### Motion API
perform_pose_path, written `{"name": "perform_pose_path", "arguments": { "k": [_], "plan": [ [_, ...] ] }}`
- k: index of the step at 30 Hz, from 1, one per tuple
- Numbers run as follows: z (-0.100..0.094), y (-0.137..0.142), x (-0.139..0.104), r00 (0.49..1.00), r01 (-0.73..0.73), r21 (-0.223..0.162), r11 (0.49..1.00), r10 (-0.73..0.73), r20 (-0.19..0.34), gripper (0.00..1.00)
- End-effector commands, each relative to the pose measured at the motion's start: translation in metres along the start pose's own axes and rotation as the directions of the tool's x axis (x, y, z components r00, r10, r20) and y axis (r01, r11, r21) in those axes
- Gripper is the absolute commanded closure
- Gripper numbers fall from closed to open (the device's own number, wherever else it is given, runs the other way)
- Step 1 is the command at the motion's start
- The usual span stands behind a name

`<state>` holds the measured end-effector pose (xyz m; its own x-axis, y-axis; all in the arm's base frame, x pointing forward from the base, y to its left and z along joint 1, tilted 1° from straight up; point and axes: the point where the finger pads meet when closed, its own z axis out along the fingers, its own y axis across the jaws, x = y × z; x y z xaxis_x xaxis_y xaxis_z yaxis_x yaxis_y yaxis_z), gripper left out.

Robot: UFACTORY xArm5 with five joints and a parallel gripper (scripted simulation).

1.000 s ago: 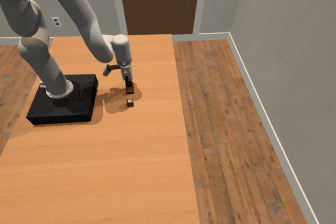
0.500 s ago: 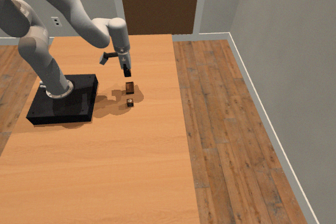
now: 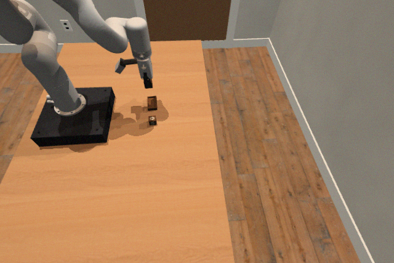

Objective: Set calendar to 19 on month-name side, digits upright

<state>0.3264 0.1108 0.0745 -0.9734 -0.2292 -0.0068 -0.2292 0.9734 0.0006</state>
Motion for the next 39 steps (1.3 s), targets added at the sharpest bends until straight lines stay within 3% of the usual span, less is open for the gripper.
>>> {"name": "perform_pose_path", "arguments": {
  "k": [1, 8, 15, 18, 21, 25, 31, 32, 33, 36, 37, 39],
  "plan": [
    [-0.001, 0.0, -0.001, 1.0, 0.005, 0.0, 1.0, -0.005, 0.004, 0.71],
    [-0.001, 0.004, -0.002, 0.993, 0.119, 0.0, 0.993, -0.119, 0.004, 0.71],
    [0.0, 0.011, -0.003, 0.931, 0.364, 0.001, 0.931, -0.364, 0.004, 0.71],
    [0.0, 0.011, -0.003, 0.93, 0.369, 0.001, 0.93, -0.369, 0.004, 0.71],
    [0.0, 0.016, -0.003, 0.859, 0.512, 0.001, 0.859, -0.512, 0.003, 0.71],
    [0.0, 0.019, -0.004, 0.806, 0.592, 0.001, 0.806, -0.592, 0.003, 0.71],
    [0.001, 0.025, -0.004, 0.655, 0.756, 0.002, 0.655, -0.756, 0.003, 0.71],
    [0.001, 0.025, -0.004, 0.65, 0.76, 0.002, 0.65, -0.76, 0.003, 0.71],
    [0.001, 0.027, -0.004, 0.603, 0.798, 0.002, 0.603, -0.798, 0.003, 0.71],
    [0.001, 0.028, -0.004, 0.585, 0.811, 0.002, 0.585, -0.811, 0.003, 0.71],
    [0.002, 0.03, -0.004, 0.514, 0.858, 0.002, 0.514, -0.858, 0.002, 0.71],
    [0.002, 0.032, -0.004, 0.461, 0.888, 0.002, 0.461, -0.888, 0.002, 0.71]
  ]
}}
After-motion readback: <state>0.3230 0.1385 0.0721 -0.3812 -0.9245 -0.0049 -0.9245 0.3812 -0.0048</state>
